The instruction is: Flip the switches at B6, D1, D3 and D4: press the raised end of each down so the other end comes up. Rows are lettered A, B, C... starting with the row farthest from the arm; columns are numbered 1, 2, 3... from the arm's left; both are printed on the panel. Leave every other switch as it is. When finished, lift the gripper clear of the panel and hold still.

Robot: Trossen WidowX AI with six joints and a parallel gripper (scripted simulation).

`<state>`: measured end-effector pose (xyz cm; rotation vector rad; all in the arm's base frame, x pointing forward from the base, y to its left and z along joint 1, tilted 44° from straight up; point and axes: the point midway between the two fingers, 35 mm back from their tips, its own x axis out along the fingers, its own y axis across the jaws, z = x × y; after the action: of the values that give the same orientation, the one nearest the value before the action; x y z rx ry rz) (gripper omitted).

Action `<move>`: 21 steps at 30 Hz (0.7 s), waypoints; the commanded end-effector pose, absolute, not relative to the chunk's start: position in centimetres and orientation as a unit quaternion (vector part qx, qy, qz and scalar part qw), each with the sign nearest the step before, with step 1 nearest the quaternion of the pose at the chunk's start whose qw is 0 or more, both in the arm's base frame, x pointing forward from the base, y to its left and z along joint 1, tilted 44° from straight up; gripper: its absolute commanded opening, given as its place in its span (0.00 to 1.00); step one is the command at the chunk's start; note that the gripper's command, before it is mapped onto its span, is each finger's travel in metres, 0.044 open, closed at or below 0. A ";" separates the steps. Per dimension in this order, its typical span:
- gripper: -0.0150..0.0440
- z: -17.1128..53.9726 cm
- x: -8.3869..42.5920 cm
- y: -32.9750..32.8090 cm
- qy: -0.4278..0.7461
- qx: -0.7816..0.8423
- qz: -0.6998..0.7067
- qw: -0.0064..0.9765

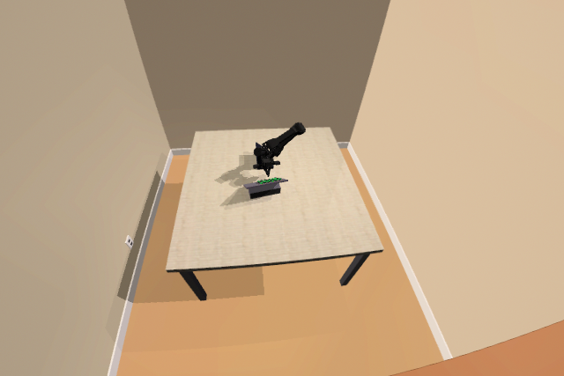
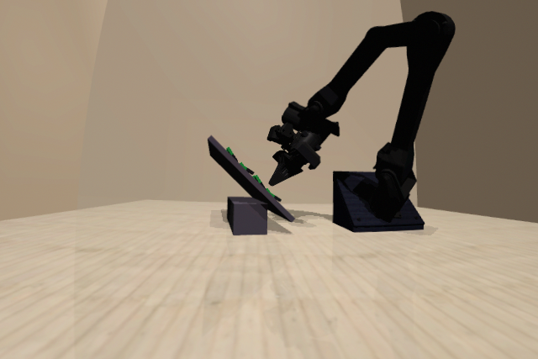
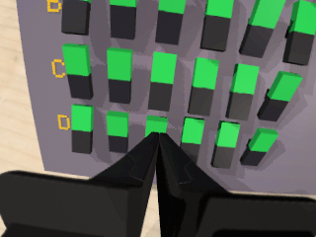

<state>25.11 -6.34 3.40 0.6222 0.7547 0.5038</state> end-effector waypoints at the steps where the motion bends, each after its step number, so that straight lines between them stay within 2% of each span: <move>1: 0.25 3.1 25.2 -5.8 0.360 0.300 0.240 0.850; 21: 0.25 2.8 25.8 -5.3 0.359 0.300 0.240 0.850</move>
<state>25.84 -5.42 2.86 0.6257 0.7539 0.5072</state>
